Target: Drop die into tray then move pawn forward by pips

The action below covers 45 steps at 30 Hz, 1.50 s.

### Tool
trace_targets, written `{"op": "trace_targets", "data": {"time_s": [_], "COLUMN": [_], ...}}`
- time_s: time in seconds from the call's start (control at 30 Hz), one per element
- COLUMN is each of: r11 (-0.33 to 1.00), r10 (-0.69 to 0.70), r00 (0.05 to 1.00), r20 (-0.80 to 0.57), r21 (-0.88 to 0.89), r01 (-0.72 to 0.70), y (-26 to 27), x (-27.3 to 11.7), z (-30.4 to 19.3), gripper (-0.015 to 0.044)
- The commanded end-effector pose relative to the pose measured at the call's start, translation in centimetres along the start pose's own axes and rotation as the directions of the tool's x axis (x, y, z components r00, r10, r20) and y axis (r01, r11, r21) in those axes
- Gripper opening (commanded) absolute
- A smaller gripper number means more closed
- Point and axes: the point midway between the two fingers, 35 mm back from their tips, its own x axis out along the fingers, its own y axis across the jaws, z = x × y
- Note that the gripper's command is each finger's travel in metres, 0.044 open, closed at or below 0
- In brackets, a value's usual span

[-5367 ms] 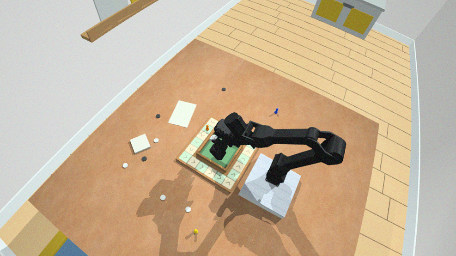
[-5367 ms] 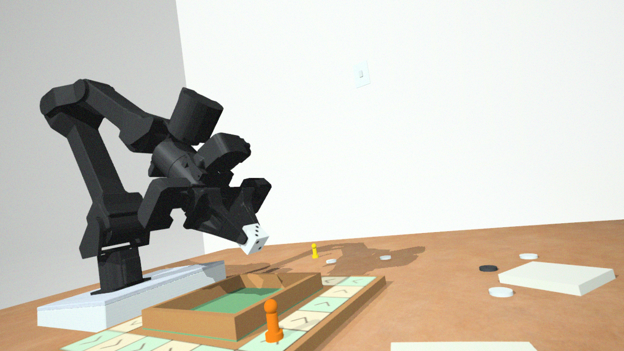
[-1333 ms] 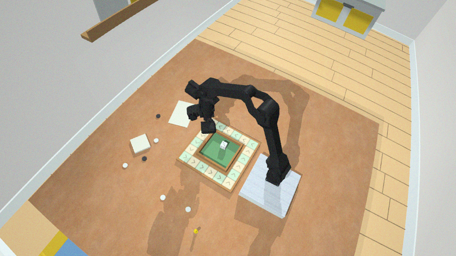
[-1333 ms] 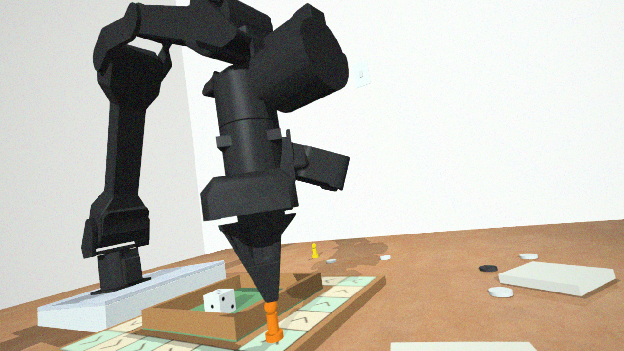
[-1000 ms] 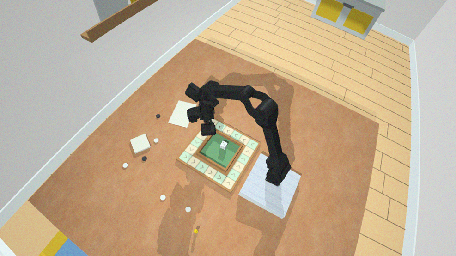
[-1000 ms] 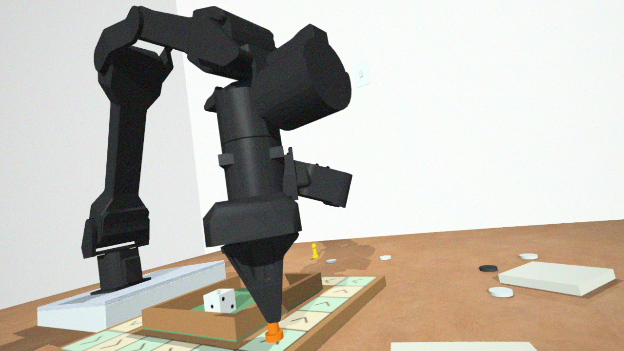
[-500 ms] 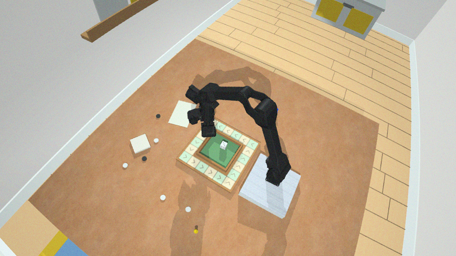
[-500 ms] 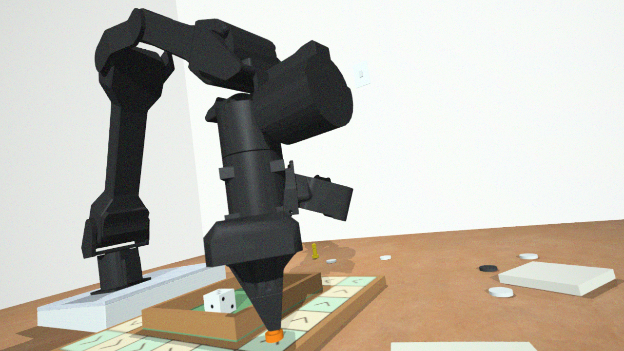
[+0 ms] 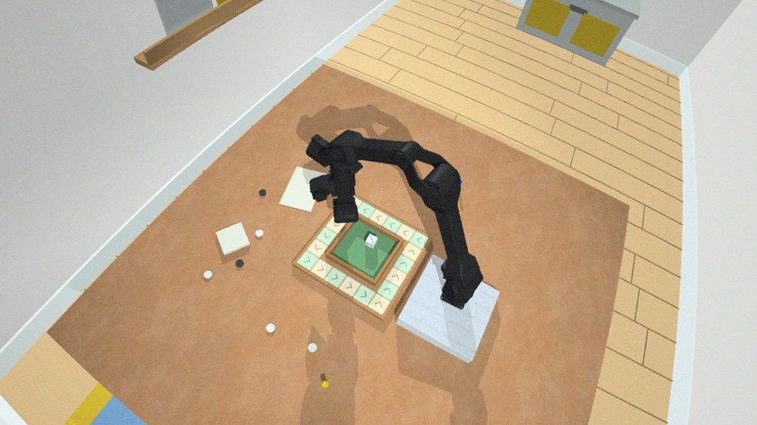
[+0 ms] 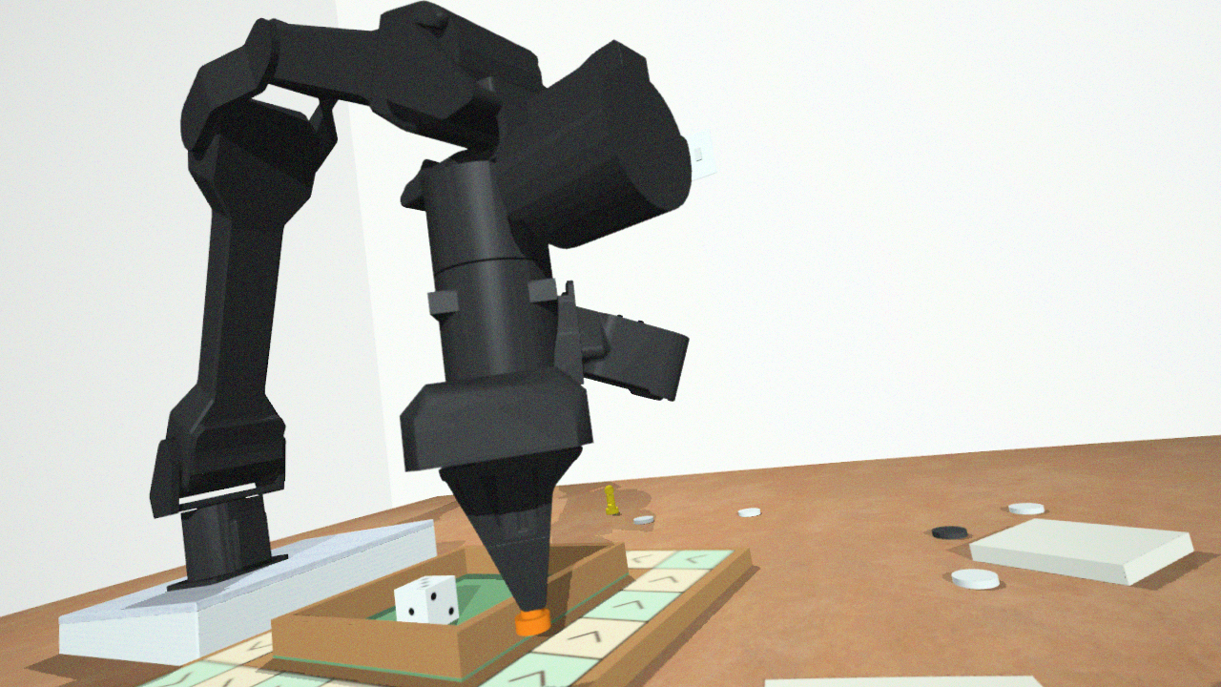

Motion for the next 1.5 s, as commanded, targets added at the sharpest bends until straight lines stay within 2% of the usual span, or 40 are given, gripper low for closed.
{"op": "trace_targets", "data": {"time_s": [0.0,0.53,0.73,1.3,1.47], "r11": [1.000,1.000,1.000,1.000,1.000], "r10": [-0.011,-0.010,-0.009,0.000,0.000], "r00": [1.000,1.000,1.000,1.000,1.000], "r20": [0.006,0.006,0.007,0.014,0.014], "r21": [-0.002,-0.002,-0.002,-0.003,-0.003], "r01": [0.011,0.010,0.009,0.000,0.000], "y": [-0.3,0.3,1.0,10.2,10.7], "x": [-2.7,-10.5,-9.9,-3.1,-2.8], "z": [0.3,0.0,0.8,7.8,8.0], "gripper": [0.0000,0.0000,0.0000,0.0000,0.0000]}}
